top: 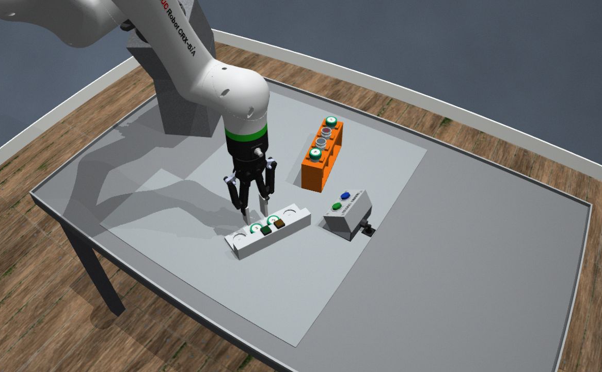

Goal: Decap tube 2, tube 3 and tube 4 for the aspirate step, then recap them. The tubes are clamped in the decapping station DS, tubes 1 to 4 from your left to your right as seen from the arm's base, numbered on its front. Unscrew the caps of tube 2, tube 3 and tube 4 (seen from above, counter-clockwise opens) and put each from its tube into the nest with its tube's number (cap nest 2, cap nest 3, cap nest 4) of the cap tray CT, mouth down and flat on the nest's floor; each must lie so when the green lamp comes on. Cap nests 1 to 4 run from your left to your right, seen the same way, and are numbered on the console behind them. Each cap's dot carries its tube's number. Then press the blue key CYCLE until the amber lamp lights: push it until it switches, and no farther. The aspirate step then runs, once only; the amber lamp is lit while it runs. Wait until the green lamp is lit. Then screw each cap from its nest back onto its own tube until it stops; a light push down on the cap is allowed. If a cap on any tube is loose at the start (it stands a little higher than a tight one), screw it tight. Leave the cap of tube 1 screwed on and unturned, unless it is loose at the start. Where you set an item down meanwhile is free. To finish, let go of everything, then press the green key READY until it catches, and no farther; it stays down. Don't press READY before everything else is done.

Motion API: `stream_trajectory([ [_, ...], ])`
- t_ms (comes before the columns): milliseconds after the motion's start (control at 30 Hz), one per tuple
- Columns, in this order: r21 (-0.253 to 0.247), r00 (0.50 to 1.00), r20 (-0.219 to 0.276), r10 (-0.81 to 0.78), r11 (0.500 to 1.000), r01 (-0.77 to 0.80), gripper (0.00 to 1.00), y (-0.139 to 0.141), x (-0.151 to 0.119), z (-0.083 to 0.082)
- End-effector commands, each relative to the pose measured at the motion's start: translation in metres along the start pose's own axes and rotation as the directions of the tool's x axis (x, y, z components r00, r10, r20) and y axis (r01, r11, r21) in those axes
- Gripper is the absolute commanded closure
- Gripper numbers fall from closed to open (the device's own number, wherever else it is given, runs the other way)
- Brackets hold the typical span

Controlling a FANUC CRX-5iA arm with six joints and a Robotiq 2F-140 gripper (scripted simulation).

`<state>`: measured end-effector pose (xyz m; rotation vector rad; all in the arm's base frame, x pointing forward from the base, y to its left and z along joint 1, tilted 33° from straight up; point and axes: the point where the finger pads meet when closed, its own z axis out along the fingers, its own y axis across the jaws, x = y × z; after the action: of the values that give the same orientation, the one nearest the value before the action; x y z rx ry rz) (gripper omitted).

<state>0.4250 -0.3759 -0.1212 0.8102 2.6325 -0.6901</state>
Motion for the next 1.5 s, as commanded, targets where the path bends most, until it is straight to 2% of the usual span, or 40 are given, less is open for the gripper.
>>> stream_trajectory([
  [0, 0.003, 1.0, -0.006, -0.001, 1.0, 0.001, 0.71, 0.0, 0.0, -0.025],
  [200, 0.003, 1.0, -0.006, -0.001, 1.0, 0.001, 0.71, 0.0, -0.001, -0.055],
  [267, 0.003, 1.0, -0.006, -0.001, 1.0, 0.001, 0.71, 0.0, -0.001, -0.055],
  [533, 0.003, 1.0, -0.006, -0.001, 1.0, 0.001, 0.71, 0.0, -0.001, -0.093],
  [833, 0.003, 1.0, -0.006, -0.001, 1.0, 0.001, 0.71, 0.0, -0.001, -0.093],
  [867, 0.003, 0.997, -0.006, 0.082, 0.997, -0.082, 0.65, 0.008, 0.002, -0.093],
  [933, 0.004, 0.969, -0.005, 0.247, 0.969, -0.247, 0.65, 0.024, 0.006, -0.092],
  [1000, 0.004, 0.969, -0.005, 0.247, 0.969, -0.247, 0.65, 0.024, 0.006, -0.092],
  [1033, 0.005, 0.945, -0.005, 0.326, 0.945, -0.326, 0.65, 0.032, 0.009, -0.092],
  [1067, 0.005, 0.945, -0.005, 0.326, 0.945, -0.326, 0.65, 0.032, 0.009, -0.092],
  [1100, 0.005, 0.915, -0.004, 0.402, 0.915, -0.402, 0.65, 0.04, 0.011, -0.092],
  [1133, 0.005, 0.915, -0.004, 0.404, 0.915, -0.404, 0.65, 0.04, 0.011, -0.092],
  [1167, 0.005, 0.879, -0.004, 0.476, 0.879, -0.476, 0.65, 0.048, 0.014, -0.092],
  [1200, 0.005, 0.878, -0.004, 0.479, 0.878, -0.479, 0.65, 0.048, 0.014, -0.092],
  [1233, 0.005, 0.839, -0.004, 0.544, 0.839, -0.544, 0.65, 0.056, 0.016, -0.092],
  [1267, 0.006, 0.835, -0.003, 0.55, 0.835, -0.55, 0.65, 0.056, 0.016, -0.092],
  [1300, 0.006, 0.794, -0.005, 0.608, 0.794, -0.608, 0.65, 0.064, 0.019, -0.092],
  [1400, 0.006, 0.786, -0.003, 0.618, 0.786, -0.618, 0.65, 0.064, 0.019, -0.092],
  [1467, 0.006, 0.673, -0.002, 0.74, 0.673, -0.74, 0.65, 0.08, 0.023, -0.092],
])
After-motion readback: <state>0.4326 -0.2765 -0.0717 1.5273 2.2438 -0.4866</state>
